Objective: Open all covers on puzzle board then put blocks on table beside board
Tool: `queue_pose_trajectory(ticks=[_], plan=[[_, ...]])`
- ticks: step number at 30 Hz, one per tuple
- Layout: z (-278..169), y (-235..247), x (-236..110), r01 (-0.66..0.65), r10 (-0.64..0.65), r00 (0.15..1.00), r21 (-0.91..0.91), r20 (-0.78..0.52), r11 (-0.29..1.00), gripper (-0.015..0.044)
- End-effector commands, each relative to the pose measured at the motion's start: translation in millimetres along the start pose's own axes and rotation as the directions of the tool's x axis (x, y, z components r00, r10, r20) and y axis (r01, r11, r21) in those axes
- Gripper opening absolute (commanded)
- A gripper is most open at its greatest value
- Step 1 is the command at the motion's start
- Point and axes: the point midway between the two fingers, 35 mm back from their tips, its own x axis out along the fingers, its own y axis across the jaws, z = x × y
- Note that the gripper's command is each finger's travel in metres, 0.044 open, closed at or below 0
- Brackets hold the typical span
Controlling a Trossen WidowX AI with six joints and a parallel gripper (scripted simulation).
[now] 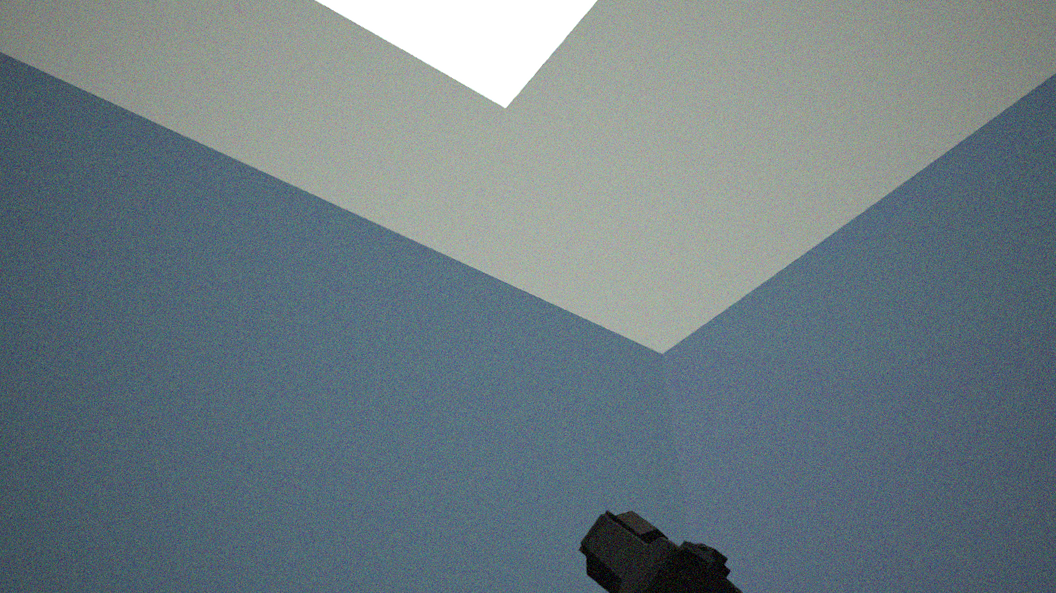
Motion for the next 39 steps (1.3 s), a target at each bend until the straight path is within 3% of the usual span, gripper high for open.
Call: queue_pose_trajectory(ticks=[1, 39], plan=[[-0.6, -0.8, 4.6, 0.004, -0.004, 1.000, -0.004, 0.001, 1.000, 0.0000], [33.7, 5.2, 9.4, 0.006, -0.006, 1.000, -0.002, 0.002, 1.000, 0.0000]])
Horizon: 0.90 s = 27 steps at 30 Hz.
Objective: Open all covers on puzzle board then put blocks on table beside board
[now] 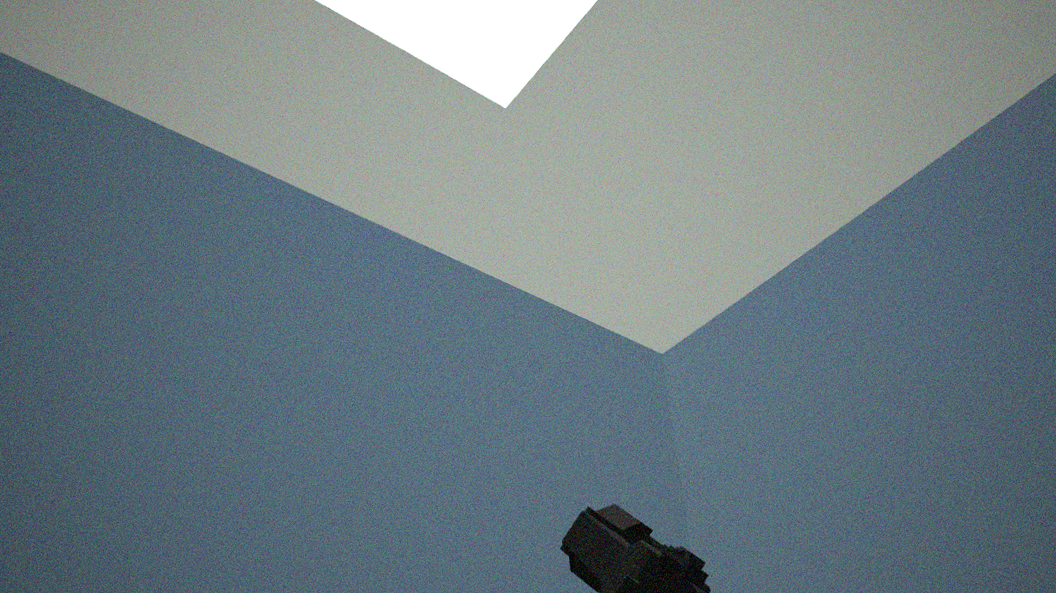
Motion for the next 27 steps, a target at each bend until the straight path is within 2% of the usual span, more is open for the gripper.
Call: queue_pose_trajectory(ticks=[1, 27], plan=[[7.7, -0.3, -0.5, 0.002, -0.002, 1.000, -0.001, 0.005, 1.000, 0.0000], [34.5, -5.2, -0.6, 0.003, -0.003, 1.000, 0.000, 0.006, 1.000, 0.0000]])
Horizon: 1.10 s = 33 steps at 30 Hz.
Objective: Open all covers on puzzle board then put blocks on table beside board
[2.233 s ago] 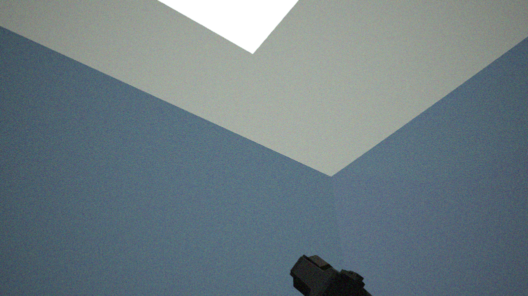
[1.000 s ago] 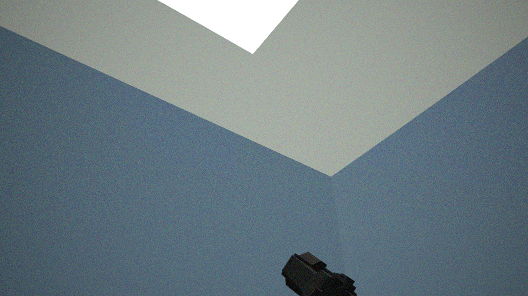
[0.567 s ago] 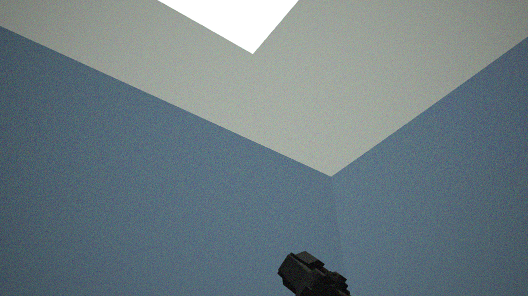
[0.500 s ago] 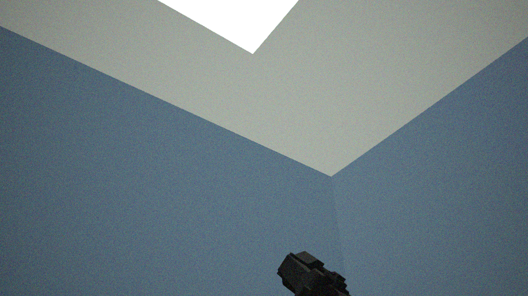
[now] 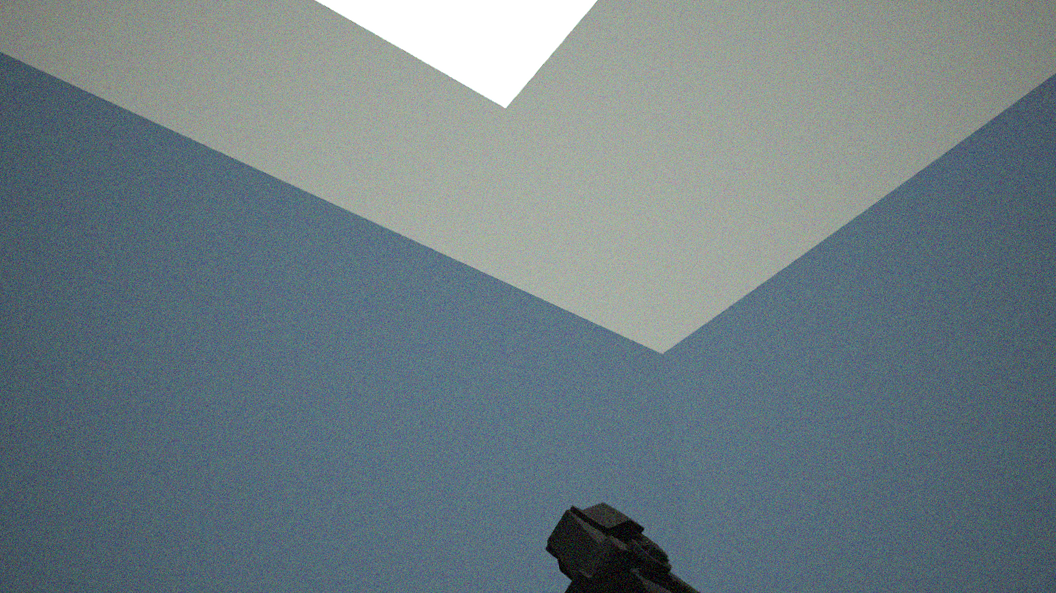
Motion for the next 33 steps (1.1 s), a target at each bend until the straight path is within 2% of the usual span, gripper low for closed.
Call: queue_pose_trajectory(ticks=[1, 33], plan=[[4.3, -1.8, -0.4, 0.003, -0.003, 1.000, -0.005, 0.001, 1.000, 0.0000], [34.1, -21.7, -0.6, 0.004, -0.004, 1.000, -0.004, 0.003, 1.000, 0.0000]])
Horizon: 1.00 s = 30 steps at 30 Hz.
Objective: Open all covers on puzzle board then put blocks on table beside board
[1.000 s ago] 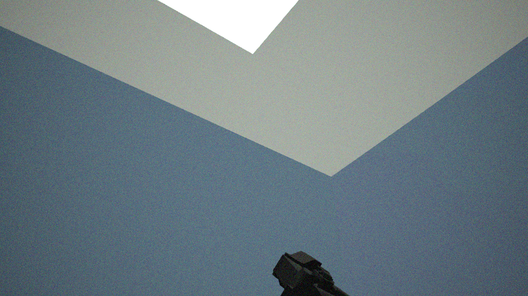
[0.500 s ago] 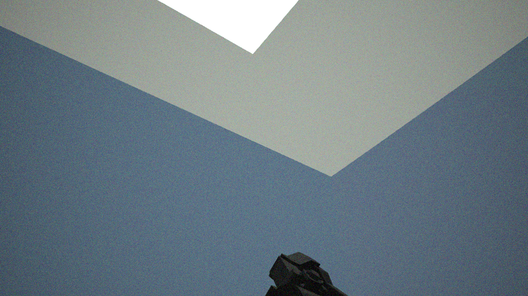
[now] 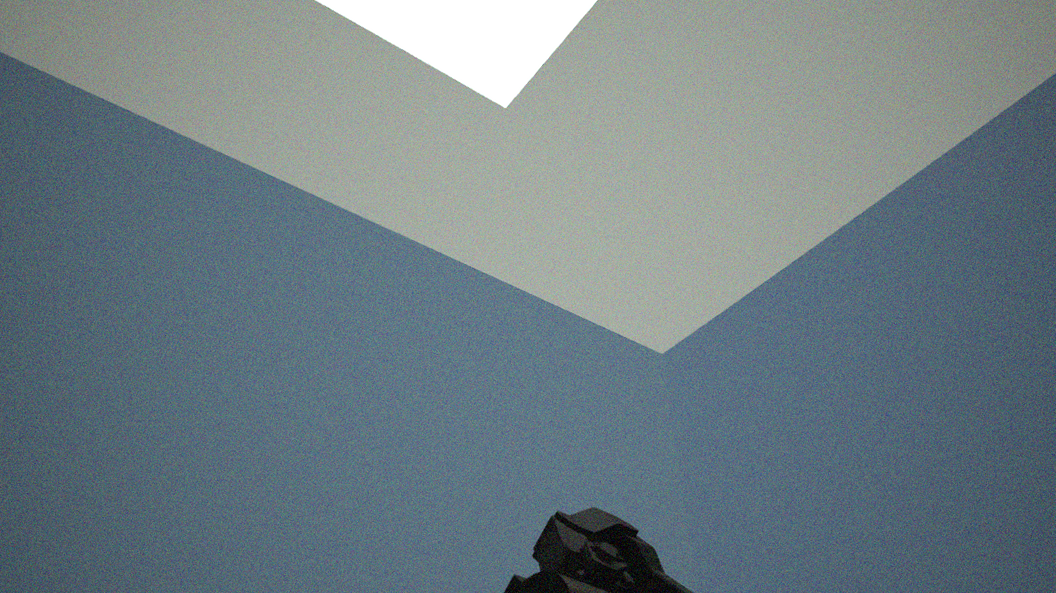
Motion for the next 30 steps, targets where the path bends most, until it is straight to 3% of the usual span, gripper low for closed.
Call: queue_pose_trajectory(ticks=[1, 30], plan=[[5.2, -5.0, -0.4, 0.004, -0.004, 1.000, -0.003, 0.002, 1.000, 0.0000], [20.9, -26.5, -4.9, 0.004, -0.004, 1.000, -0.002, 0.002, 1.000, 0.0000]])
